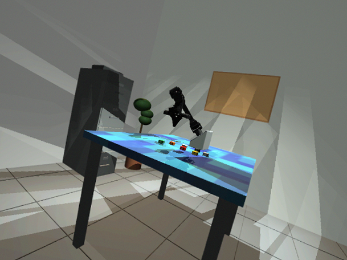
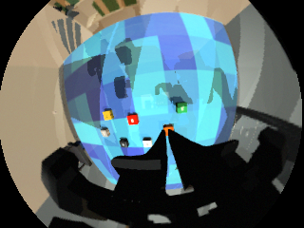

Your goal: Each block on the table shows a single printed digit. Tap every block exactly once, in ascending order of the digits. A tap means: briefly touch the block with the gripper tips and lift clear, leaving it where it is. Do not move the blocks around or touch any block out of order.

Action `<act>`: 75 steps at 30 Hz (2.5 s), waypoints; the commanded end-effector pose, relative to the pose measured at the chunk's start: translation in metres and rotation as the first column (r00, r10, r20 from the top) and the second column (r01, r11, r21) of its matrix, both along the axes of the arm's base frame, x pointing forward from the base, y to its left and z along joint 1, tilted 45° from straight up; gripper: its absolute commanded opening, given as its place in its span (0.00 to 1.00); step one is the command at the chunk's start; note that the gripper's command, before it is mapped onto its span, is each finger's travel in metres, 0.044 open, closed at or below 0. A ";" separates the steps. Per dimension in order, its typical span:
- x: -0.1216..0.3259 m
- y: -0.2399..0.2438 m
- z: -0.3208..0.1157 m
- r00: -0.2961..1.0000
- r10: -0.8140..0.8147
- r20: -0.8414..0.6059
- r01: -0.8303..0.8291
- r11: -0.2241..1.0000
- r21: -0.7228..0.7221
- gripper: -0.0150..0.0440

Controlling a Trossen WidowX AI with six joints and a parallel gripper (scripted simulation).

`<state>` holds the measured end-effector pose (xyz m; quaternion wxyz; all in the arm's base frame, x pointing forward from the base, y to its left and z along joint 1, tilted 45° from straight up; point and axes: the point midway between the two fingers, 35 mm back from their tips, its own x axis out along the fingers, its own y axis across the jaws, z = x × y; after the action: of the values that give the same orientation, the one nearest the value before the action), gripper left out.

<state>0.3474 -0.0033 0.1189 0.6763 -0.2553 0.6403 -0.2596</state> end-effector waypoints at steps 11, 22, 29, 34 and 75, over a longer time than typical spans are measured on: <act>-0.121 0.116 -0.128 0.999 0.005 -0.036 -0.006 1.000 -0.027 0.29; -0.118 0.068 -0.178 0.999 0.000 -0.034 -0.001 1.000 -0.025 0.29; -0.119 0.057 -0.187 0.999 0.005 -0.035 -0.006 1.000 -0.030 0.29; -0.118 0.052 -0.193 0.999 0.005 -0.035 -0.006 1.000 -0.030 0.29; -0.086 0.154 -0.158 0.999 0.005 -0.034 -0.006 1.000 -0.025 0.29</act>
<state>0.2504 0.1364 -0.0246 0.6652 -0.2697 0.6458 -0.2603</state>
